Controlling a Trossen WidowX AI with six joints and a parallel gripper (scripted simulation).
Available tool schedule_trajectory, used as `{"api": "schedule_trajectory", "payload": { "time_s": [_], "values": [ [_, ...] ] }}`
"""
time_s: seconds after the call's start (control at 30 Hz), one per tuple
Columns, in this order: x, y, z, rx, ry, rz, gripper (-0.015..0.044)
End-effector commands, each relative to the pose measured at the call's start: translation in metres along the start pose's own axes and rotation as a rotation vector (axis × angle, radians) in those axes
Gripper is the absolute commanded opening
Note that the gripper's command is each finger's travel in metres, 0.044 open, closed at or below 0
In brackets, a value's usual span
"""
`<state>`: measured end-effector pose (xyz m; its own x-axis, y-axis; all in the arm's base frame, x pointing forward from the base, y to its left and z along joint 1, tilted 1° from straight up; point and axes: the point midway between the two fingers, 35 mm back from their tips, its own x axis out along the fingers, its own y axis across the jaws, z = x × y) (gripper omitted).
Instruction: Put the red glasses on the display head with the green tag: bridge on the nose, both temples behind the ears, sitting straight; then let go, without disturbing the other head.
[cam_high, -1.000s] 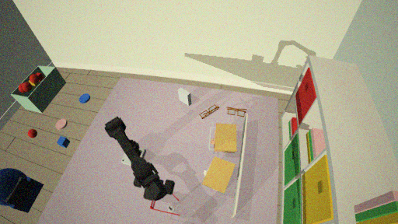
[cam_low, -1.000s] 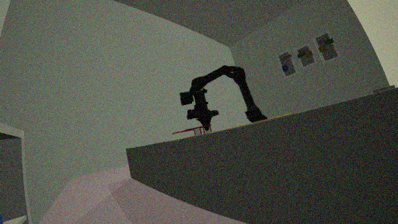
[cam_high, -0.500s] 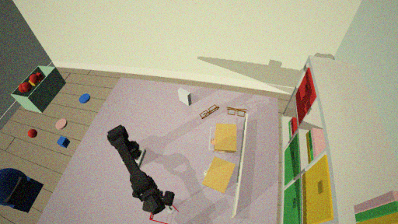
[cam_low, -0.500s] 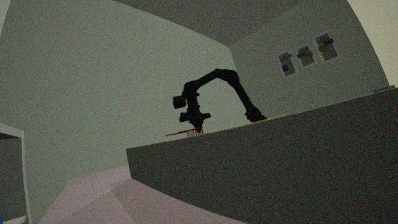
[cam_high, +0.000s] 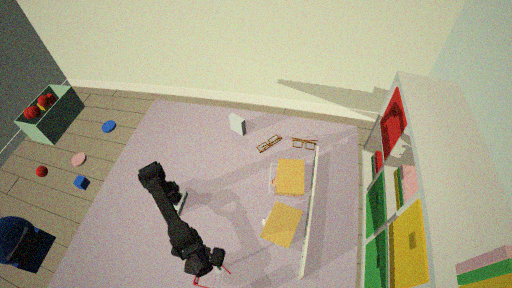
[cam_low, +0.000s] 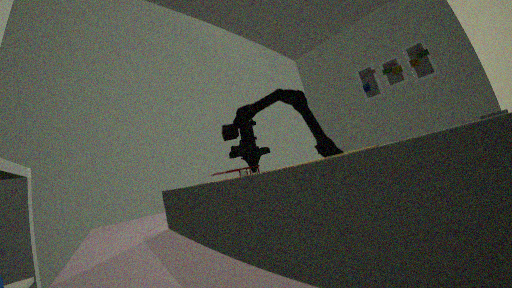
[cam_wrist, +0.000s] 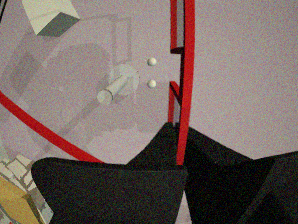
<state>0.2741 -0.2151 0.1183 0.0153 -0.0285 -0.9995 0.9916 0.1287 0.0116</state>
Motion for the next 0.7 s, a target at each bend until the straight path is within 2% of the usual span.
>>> {"api": "schedule_trajectory", "payload": {
  "time_s": [0.0, 0.23, 0.67],
  "values": [
    [0.020, -0.002, 0.000, -0.005, 0.003, -0.010, 0.0000],
    [0.049, -0.003, -0.002, -0.005, 0.003, -0.010, 0.0000],
    [0.050, -0.008, 0.006, -0.005, 0.002, -0.011, 0.0000]
  ]
}}
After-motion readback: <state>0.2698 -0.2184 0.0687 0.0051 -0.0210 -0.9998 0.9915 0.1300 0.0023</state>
